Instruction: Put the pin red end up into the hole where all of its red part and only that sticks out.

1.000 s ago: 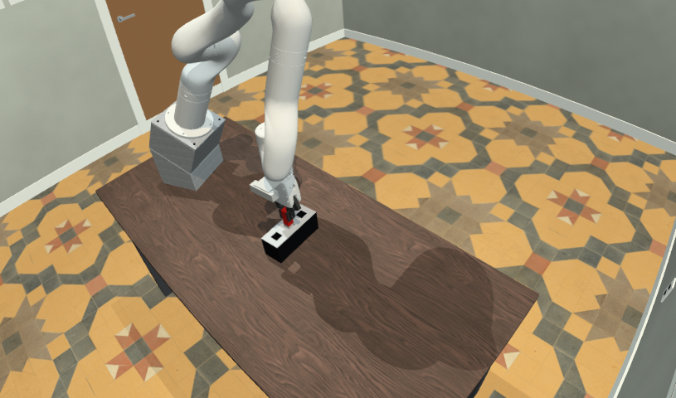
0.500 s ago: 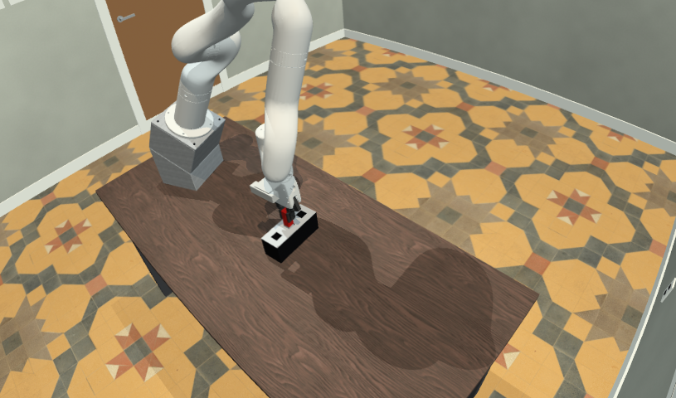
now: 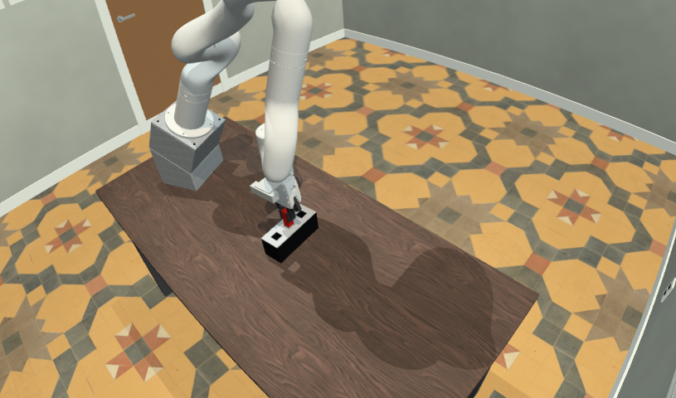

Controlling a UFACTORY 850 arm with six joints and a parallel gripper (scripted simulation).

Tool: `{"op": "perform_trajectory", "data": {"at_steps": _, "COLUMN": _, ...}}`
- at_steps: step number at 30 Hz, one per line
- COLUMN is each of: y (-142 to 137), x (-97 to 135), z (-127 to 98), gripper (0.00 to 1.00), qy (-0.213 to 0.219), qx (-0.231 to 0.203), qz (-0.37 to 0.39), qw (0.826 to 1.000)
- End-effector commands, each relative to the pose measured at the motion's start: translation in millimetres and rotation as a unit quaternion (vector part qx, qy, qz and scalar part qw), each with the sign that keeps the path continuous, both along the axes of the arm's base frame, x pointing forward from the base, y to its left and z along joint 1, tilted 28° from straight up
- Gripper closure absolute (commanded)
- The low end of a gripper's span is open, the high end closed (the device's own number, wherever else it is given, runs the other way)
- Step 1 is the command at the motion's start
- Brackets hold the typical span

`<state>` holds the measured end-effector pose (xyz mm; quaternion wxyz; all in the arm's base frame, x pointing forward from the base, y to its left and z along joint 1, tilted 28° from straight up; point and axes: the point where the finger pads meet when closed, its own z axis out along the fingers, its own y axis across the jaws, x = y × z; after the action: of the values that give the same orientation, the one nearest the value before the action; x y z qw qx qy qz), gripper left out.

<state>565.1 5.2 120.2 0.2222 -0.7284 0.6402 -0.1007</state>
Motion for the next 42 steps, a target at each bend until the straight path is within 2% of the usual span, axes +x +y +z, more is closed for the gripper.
{"op": "perform_trajectory", "data": {"at_steps": 1, "y": -0.2, "x": 0.5, "z": 0.7, "gripper": 1.0, "qy": -0.001, "qx": 0.0, "qz": 0.0, "qw": 1.0}}
{"op": "perform_trajectory", "data": {"at_steps": 42, "y": 0.5, "x": 0.9, "z": -3.5, "gripper": 1.0, "qy": -0.001, "qx": 0.0, "qz": 0.0, "qw": 1.0}}
